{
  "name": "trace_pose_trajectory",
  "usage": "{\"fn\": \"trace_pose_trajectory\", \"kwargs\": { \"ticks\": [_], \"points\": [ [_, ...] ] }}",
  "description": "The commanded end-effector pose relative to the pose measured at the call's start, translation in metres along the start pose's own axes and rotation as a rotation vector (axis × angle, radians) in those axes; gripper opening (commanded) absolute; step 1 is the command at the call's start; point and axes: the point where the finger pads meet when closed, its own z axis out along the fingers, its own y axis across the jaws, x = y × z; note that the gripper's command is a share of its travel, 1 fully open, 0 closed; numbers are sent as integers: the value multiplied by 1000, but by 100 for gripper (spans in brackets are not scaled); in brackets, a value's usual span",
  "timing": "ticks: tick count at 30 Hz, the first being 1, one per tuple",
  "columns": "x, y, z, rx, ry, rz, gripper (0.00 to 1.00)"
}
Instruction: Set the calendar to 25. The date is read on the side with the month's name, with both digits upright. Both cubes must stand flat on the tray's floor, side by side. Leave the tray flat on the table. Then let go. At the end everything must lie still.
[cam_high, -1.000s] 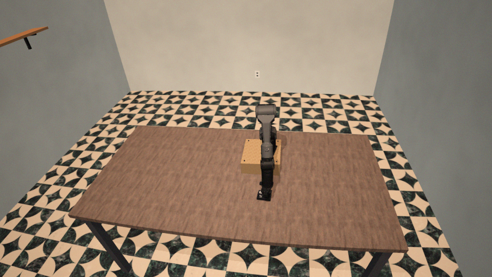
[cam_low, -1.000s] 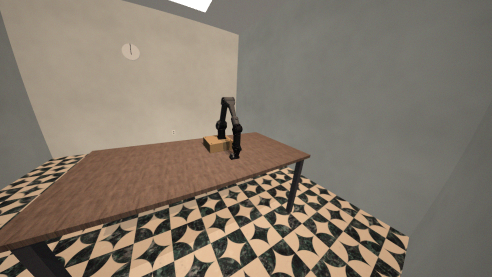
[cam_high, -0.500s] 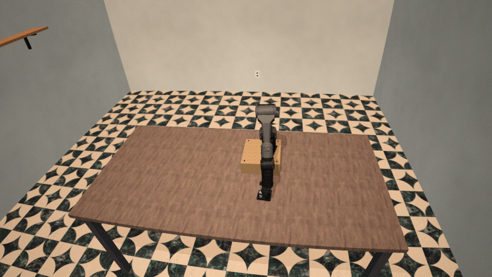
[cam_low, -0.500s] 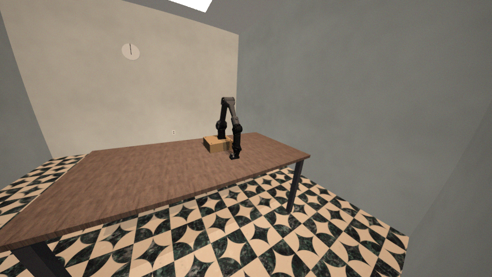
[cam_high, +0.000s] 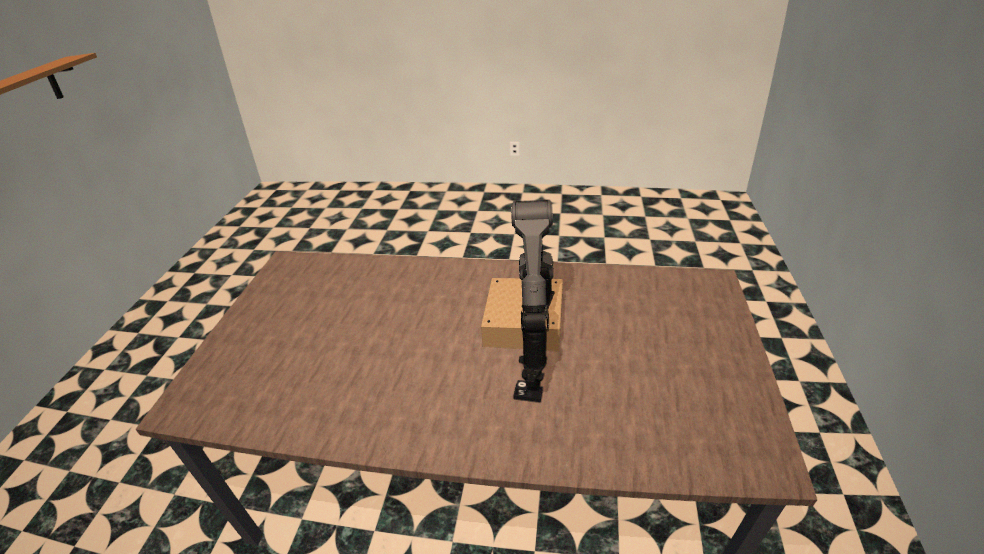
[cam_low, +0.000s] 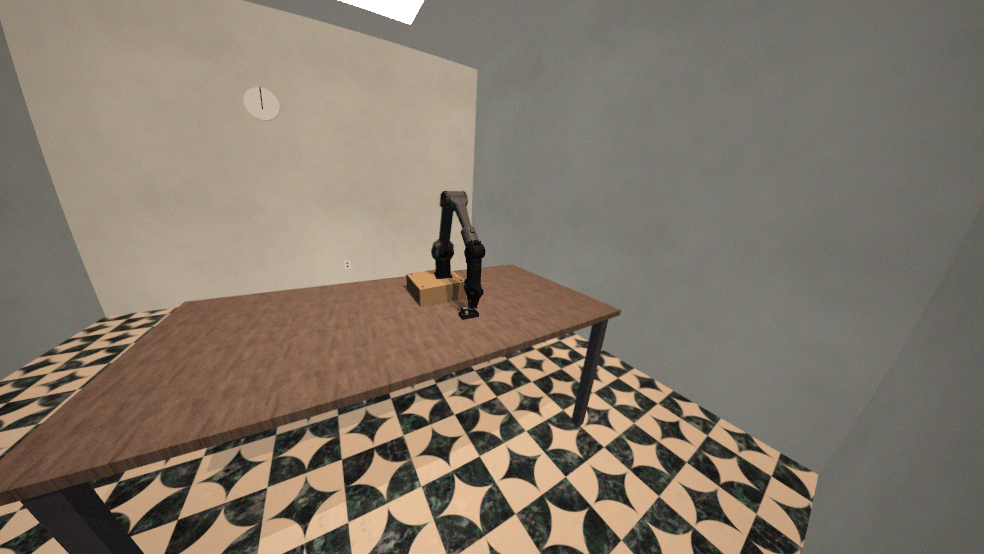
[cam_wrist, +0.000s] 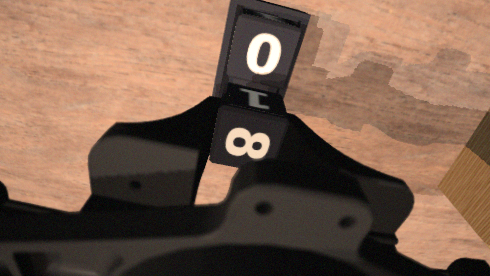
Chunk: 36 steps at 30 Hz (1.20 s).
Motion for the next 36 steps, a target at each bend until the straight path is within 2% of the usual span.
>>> {"fn": "trace_pose_trajectory", "kwargs": {
  "ticks": [1,8,14,27,31,36],
  "points": [
    [0,2,-18,-6,1,-1,34],
    [0,1,-64,-6,1,0,34],
    [0,1,-74,-6,1,0,34],
    [1,1,-73,-1,0,-15,34],
    [8,2,-72,-2,0,-138,34],
    [29,4,-70,-2,1,-497,34]
  ]
}}
